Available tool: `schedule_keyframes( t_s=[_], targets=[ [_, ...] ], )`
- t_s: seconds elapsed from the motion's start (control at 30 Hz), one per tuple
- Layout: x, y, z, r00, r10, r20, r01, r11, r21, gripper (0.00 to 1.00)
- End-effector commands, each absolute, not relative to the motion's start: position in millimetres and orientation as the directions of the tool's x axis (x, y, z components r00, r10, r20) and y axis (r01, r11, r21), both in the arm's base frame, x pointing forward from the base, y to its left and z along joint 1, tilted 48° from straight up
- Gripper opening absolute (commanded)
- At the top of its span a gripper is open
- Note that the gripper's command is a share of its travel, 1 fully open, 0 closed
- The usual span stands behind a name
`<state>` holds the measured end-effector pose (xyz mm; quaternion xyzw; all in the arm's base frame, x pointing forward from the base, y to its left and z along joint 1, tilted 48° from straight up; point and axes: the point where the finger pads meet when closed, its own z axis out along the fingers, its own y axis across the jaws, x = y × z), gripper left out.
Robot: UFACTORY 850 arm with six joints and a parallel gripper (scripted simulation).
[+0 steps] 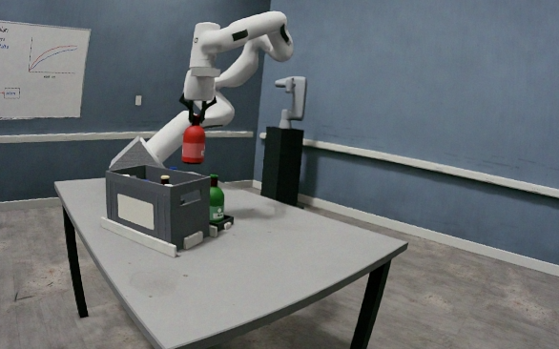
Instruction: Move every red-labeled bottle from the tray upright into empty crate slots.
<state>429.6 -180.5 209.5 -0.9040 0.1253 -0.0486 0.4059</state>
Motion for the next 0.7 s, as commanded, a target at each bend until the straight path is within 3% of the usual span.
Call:
schedule_keyframes(
  t_s=[0.0,0.67],
  targets=[
    [430.1,-181.4,210.1,0.964,-0.267,-0.012,-0.187,-0.640,-0.745,0.00],
    [430.2,-183.3,208.0,0.964,-0.267,-0.012,-0.187,-0.640,-0.745,0.00]
  ],
)
